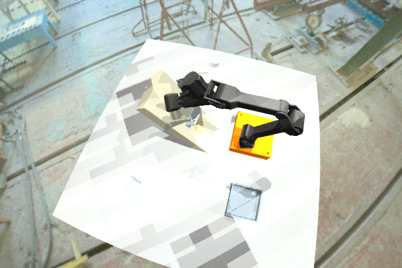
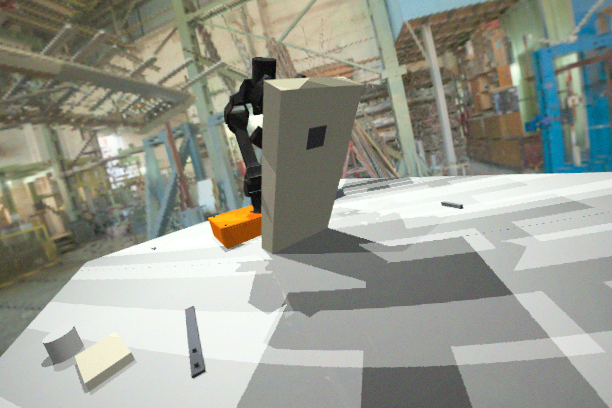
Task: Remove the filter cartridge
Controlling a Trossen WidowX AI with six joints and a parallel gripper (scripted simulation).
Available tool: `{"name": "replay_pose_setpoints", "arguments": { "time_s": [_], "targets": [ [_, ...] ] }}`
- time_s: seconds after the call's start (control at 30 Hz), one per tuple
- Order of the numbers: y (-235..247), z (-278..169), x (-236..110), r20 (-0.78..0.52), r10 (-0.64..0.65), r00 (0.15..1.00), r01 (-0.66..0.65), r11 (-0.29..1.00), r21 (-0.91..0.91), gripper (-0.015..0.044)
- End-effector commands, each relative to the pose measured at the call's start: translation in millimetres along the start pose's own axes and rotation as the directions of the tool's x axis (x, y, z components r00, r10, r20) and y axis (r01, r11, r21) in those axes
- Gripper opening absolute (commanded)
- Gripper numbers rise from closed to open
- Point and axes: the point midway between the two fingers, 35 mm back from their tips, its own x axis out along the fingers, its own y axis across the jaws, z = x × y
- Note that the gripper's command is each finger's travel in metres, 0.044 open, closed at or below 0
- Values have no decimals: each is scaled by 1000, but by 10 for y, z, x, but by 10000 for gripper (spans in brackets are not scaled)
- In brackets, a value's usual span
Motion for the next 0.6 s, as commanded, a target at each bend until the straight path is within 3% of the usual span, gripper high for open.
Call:
{"name": "replay_pose_setpoints", "arguments": {
  "time_s": [0.0,0.37,0.57],
  "targets": [
    [13,14,90,2,4,1000,-3,989,-148,0],
    [13,14,90,2,4,1000,-2,862,-508,0],
    [13,15,99,2,4,1000,-3,912,-410,0]
  ]
}}
